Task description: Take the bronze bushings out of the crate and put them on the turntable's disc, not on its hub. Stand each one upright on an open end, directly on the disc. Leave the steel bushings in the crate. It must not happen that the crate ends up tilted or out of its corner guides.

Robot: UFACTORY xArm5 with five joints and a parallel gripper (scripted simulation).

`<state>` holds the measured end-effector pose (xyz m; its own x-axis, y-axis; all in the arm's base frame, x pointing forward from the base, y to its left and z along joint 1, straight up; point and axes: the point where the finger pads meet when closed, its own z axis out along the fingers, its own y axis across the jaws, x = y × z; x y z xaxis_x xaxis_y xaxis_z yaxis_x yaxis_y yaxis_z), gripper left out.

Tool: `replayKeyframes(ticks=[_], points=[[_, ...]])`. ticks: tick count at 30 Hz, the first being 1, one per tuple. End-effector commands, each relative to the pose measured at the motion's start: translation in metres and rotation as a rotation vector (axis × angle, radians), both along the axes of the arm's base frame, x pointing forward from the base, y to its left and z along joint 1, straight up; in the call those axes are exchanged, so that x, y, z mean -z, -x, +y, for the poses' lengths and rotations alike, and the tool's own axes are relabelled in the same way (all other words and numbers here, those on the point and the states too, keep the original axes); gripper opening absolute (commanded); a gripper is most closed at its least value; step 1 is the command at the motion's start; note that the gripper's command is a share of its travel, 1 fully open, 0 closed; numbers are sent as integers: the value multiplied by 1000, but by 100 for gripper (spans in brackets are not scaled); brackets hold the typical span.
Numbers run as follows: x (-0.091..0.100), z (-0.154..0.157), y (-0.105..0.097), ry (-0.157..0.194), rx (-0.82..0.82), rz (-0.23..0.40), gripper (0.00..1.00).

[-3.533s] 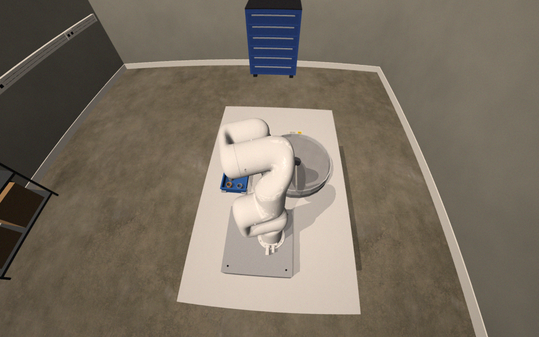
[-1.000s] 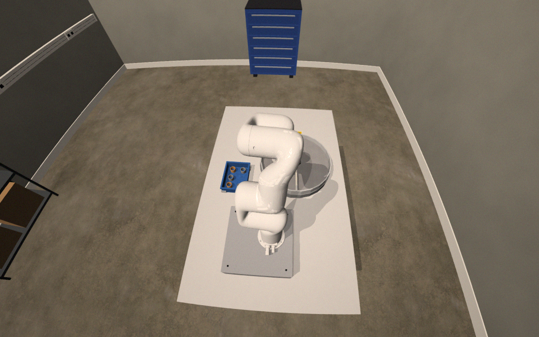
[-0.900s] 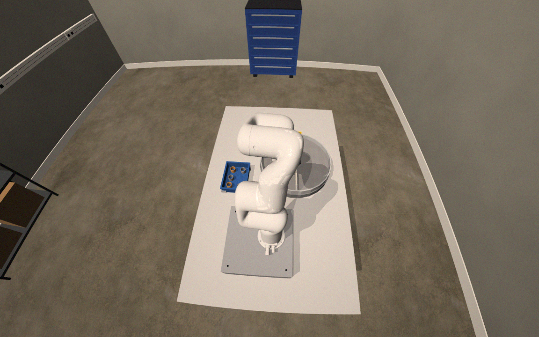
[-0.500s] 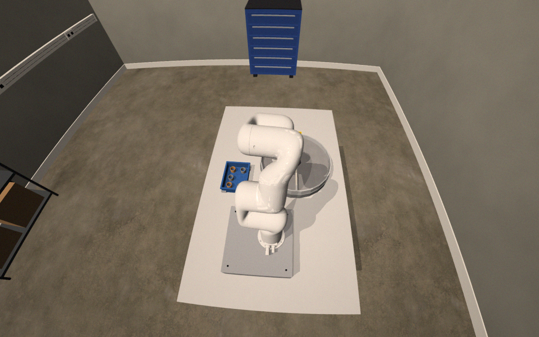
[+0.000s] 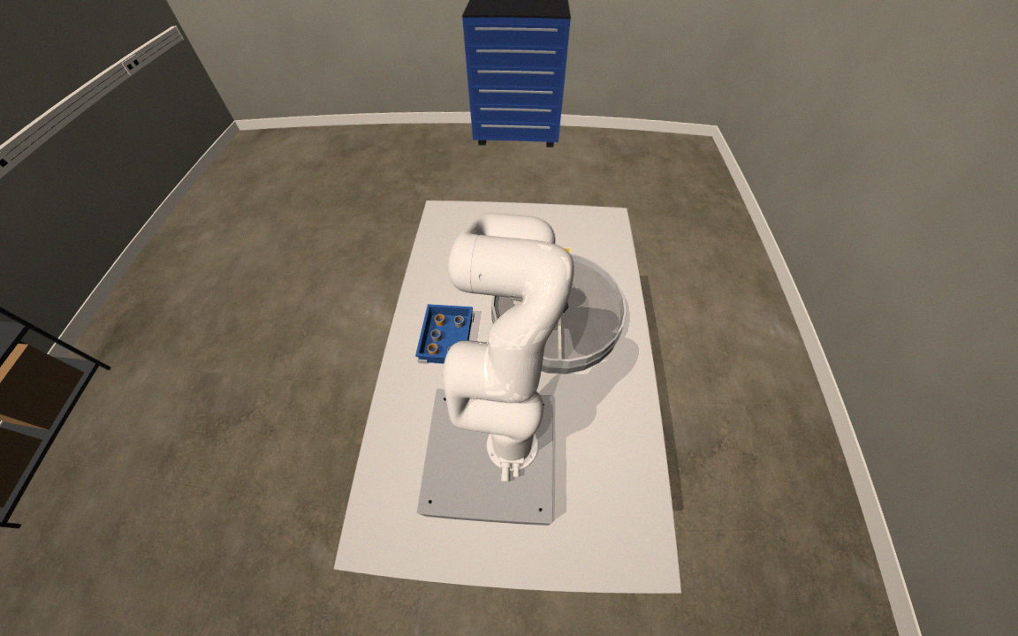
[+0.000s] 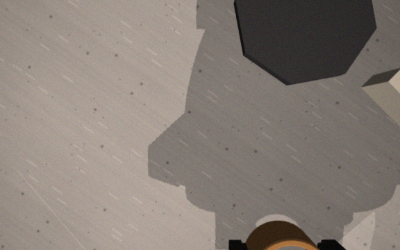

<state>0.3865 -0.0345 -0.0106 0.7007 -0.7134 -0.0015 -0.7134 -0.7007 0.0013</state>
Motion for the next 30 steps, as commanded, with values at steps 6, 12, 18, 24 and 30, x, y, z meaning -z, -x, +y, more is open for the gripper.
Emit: replayKeyframes(ticks=[6, 12, 18, 24, 30], points=[[2, 0, -1, 0, 0, -3, 0], [3, 0, -1, 0, 0, -3, 0], [4, 0, -1, 0, 0, -3, 0], [4, 0, -1, 0, 0, -3, 0], [4, 0, -1, 0, 0, -3, 0]])
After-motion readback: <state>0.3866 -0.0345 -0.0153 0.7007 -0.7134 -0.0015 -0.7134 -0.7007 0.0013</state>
